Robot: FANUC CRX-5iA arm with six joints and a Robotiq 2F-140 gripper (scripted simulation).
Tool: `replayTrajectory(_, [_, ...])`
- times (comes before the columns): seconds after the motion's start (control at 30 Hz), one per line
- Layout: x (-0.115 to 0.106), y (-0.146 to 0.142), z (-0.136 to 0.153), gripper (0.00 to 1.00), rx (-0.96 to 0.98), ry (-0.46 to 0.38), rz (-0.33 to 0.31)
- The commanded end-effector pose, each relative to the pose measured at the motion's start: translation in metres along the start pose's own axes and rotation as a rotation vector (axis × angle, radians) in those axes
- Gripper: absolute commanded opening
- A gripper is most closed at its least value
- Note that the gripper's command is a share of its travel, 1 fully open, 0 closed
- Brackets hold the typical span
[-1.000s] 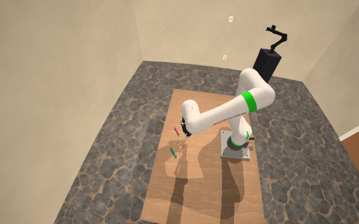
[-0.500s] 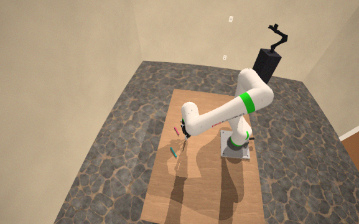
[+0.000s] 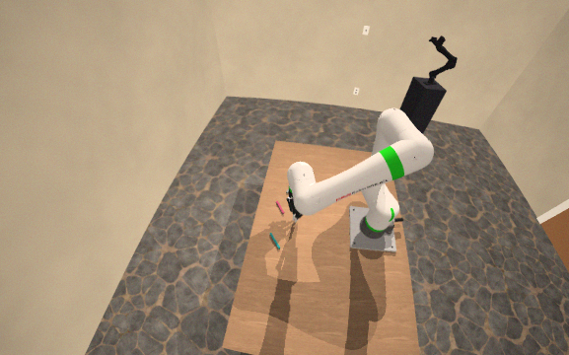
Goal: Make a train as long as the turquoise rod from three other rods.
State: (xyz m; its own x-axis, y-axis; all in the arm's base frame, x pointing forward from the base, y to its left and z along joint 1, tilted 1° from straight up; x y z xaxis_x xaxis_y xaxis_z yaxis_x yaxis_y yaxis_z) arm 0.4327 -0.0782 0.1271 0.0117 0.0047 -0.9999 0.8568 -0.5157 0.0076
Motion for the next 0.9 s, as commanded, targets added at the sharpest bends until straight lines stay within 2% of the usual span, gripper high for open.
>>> replayTrajectory(0.0, [-0.0002, 0.0001, -0.0001, 0.03, 0.0, 0.0, 0.0])
replayTrajectory(0.87, [0.004, 0.0001, -0.0001, 0.03, 0.0, 0.0, 0.0])
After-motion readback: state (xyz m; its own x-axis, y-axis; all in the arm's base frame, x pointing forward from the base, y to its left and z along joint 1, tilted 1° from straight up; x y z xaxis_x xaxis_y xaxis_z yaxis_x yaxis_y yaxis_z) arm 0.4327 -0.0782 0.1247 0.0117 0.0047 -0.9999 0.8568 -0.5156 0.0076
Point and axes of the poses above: the point where the finger pads meet when closed, its own x axis out along the fingers, its own y axis across the jaws, z = x × y, the point moved 9 cm from there along -x, back along the fingers, and after that the axes turned 15 degrees about -x, right-handed, at the moved point
